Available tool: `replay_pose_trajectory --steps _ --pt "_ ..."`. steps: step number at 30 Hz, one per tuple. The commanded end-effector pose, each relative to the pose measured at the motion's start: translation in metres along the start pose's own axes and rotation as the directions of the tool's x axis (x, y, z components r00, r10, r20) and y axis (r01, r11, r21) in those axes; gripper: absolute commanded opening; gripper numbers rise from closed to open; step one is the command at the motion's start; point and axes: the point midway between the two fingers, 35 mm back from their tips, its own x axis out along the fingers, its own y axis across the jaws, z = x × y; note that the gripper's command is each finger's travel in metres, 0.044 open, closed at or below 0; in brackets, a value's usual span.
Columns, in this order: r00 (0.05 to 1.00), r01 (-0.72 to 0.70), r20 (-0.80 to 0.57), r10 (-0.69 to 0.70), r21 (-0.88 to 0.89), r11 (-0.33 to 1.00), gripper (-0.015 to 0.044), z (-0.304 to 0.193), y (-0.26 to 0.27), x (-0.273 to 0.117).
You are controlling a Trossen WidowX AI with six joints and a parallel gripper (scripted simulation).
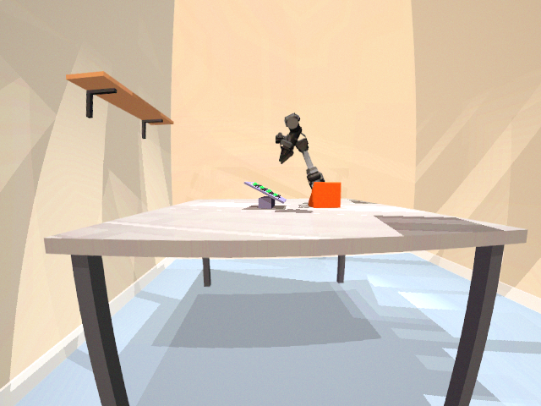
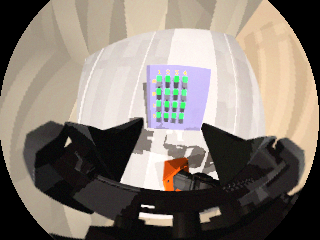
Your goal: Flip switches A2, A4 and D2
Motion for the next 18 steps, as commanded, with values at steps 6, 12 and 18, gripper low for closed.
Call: replay_pose_trajectory --steps 6,12,18 --pt "1.000 0.001 0.006 0.000 -0.021 1.000 0.0242 0.039 0.014 0.049" --pt "0.999 0.043 0.018 -0.043 -0.031 0.999 0.0085 0.069 0.011 0.092" --pt "0.999 0.044 -0.006 -0.045 -0.030 0.999 0.0000 0.071 0.009 0.127"
